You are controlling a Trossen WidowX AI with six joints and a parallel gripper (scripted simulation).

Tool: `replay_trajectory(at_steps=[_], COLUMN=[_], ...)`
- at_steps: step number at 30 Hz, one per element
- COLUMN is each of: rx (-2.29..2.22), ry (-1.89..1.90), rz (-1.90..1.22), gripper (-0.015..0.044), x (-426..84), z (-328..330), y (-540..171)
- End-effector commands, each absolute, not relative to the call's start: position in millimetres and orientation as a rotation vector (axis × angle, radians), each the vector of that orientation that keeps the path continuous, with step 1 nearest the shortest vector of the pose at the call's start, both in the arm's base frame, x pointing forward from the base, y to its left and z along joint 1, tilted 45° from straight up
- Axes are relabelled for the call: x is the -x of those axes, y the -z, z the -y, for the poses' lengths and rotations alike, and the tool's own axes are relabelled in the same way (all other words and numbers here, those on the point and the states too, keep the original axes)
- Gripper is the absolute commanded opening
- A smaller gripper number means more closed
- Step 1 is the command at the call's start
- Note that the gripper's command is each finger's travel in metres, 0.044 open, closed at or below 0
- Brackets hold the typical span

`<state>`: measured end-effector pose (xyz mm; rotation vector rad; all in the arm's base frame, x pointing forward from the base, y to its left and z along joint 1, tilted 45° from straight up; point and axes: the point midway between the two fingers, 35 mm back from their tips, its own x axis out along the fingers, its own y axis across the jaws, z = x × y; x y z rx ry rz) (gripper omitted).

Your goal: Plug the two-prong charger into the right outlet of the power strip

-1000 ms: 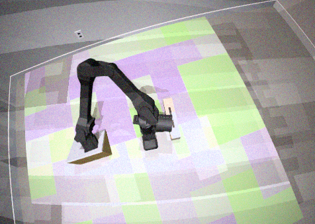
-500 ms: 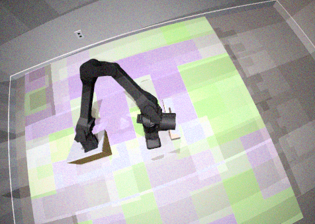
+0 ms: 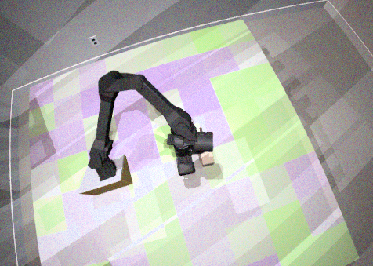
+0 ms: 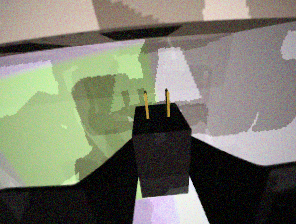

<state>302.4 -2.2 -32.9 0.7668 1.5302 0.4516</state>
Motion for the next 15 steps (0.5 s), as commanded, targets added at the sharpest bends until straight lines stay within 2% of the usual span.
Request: replay_trajectory(at_steps=[1, 15], rx=[-0.772, -0.776], ry=[-0.453, -0.453], rz=[-1.53, -1.53], gripper=[0.0, 0.0], x=[-307.0, -322.9], z=[1.3, 0.2], y=[32.3, 32.6])
